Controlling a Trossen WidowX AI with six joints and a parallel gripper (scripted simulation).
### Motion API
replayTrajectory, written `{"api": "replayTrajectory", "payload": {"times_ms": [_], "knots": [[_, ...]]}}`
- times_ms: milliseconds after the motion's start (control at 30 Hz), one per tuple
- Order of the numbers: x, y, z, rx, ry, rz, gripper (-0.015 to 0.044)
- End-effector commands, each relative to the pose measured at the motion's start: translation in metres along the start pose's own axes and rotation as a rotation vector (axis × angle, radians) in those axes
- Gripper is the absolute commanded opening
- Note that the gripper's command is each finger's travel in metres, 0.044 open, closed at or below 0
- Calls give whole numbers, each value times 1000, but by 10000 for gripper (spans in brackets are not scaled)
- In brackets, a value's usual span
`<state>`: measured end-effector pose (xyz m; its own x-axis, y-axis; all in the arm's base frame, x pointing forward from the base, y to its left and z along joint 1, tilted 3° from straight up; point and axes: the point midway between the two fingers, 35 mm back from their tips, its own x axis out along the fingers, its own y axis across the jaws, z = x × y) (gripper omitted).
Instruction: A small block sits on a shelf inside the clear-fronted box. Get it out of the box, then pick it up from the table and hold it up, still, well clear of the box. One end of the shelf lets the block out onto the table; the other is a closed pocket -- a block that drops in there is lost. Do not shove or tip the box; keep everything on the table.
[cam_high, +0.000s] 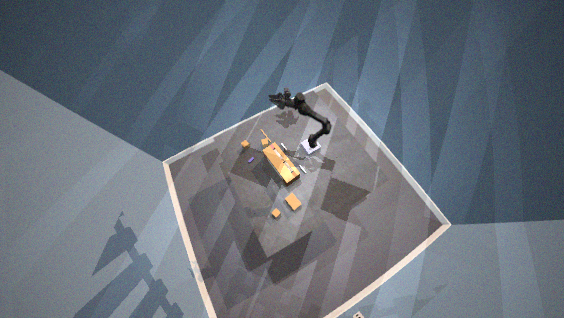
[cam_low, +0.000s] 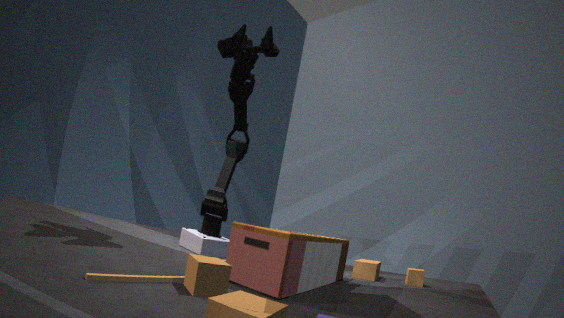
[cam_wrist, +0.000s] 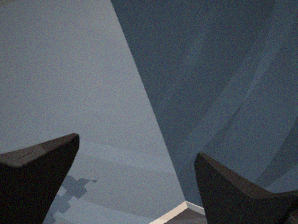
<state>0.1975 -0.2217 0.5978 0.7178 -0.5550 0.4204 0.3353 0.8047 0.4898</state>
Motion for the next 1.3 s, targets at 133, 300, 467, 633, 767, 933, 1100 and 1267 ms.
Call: {"api": "replayTrajectory", "payload": {"times_ms": [133,300,467,633,767,933,1100,1267], "knots": [[21,-10,-96,-162,272,-55,400],[20,-5,-162,-290,467,-28,400],[7,1,-227,-451,673,26,400],[-22,5,-298,-691,922,129,400],[-62,11,-354,-938,1144,290,400],[-124,17,-407,-1278,1397,587,400],[-193,18,-438,-1650,1599,1015,400],[-253,14,-445,-1990,1703,1528,400]]}}
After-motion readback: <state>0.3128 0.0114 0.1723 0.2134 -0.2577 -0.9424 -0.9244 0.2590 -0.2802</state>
